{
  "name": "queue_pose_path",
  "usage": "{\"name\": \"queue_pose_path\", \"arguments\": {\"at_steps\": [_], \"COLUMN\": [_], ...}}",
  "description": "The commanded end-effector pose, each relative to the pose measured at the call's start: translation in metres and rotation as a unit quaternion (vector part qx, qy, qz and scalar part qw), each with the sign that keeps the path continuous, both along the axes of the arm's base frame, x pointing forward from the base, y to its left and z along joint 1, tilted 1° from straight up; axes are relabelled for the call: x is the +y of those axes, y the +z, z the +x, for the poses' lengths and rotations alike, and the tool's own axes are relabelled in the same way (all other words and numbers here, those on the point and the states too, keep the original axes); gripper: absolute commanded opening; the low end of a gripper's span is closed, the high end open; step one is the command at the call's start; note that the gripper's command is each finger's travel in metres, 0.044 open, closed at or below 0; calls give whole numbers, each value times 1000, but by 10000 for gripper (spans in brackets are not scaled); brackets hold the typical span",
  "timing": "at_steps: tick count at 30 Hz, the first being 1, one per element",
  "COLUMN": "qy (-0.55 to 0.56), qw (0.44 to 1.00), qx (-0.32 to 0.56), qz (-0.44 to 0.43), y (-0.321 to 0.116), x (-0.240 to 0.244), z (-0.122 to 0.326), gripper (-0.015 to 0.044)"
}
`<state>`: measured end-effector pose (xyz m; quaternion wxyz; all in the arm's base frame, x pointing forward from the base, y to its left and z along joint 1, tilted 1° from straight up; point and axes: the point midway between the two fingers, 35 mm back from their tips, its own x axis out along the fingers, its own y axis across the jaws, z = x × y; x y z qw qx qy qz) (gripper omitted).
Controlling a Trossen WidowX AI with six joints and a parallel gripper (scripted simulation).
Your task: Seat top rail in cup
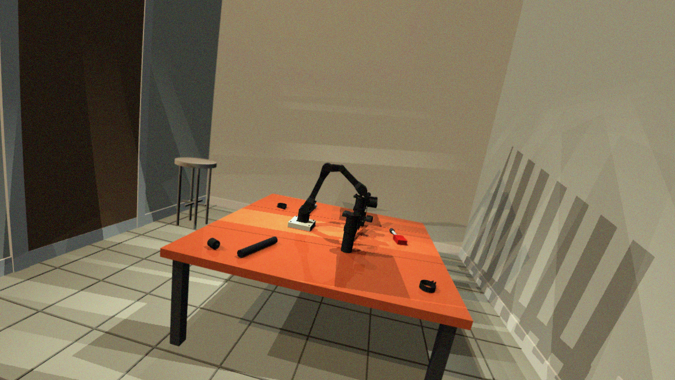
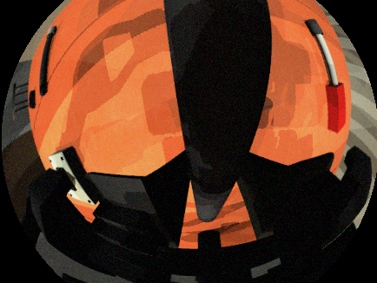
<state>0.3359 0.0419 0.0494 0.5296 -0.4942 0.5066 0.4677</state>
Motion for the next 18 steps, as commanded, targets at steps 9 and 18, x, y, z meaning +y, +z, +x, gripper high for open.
{"name": "queue_pose_path", "arguments": {"at_steps": [9, 18], "qy": [3, 3], "qw": [1000, 997], "qx": [4, 10], "qz": [-8, -82], "y": [9, 41], "x": [-2, -15], "z": [0, 2], "gripper": [0, 0]}}
